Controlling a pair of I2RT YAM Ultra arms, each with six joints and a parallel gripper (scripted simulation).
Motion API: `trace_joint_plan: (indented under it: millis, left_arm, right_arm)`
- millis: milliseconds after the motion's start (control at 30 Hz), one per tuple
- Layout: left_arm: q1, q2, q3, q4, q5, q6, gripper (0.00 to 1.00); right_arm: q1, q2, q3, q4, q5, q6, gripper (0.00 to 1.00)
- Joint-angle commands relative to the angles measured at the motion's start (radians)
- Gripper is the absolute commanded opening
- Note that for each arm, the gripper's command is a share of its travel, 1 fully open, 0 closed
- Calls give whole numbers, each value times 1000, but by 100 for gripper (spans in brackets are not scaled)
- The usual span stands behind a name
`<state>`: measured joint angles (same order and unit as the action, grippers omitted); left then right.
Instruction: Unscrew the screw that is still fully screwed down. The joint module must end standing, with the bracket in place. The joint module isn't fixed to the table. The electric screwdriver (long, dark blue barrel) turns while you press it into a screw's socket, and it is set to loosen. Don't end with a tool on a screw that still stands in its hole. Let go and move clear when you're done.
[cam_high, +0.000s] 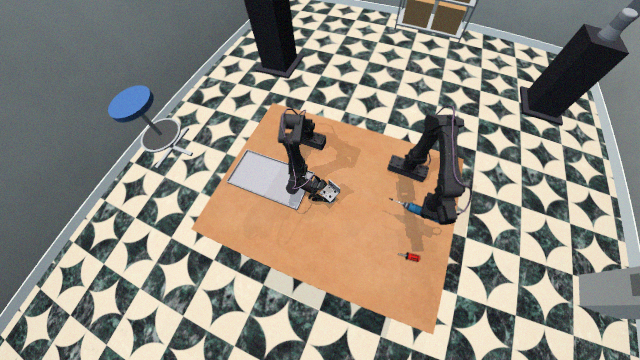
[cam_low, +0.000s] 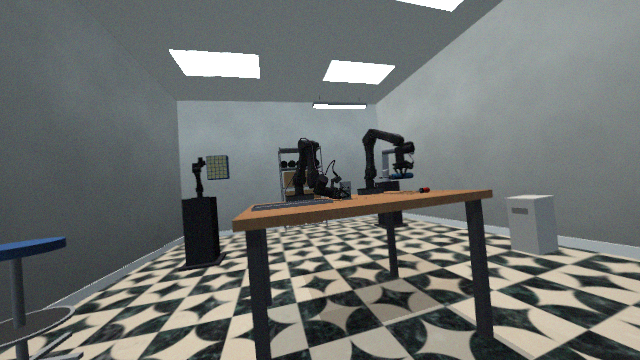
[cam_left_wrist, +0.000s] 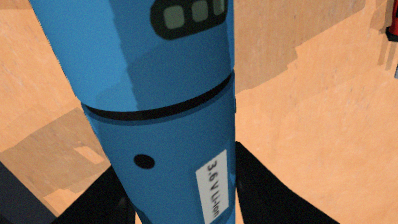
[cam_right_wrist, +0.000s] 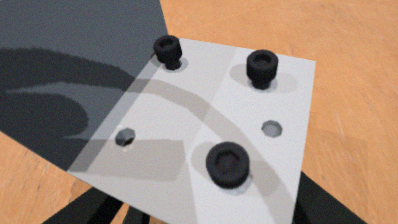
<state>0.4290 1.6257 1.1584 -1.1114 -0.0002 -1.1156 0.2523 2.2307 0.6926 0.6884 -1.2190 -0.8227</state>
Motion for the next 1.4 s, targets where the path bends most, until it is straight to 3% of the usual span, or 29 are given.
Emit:
trace_joint_plan:
  millis: [0, 233, 400, 433, 800, 967, 1033, 1367]
  left_arm:
    - [-13, 14, -24, 34, 1, -9, 42]
    - [-13, 24, -68, 92, 1, -9, 42]
    - [-13, -8, -29, 93, 2, -9, 42]
    - [-13, 4, -74, 102, 1, -9, 42]
    - [-13, 62, -137, 194, 1, -9, 42]
    - [-13, 24, -95, 194, 2, -9, 42]
    - [-13, 58, -148, 213, 1, -9, 42]
    - [-13, 105, -198, 297, 1, -9, 42]
  right_arm:
    - [1, -10, 9, -2, -7, 1, 59]
    - [1, -10, 9, -2, -7, 1, 59]
    - [1, -10, 9, -2, -7, 1, 59]
    - [1, -10, 9, -2, -7, 1, 59]
    - [1, -10, 9, -2, -7, 1, 59]
    - [1, -10, 9, -2, -7, 1, 59]
    - [1, -10, 9, -2, -7, 1, 59]
    - [1, -10, 9, -2, -7, 1, 59]
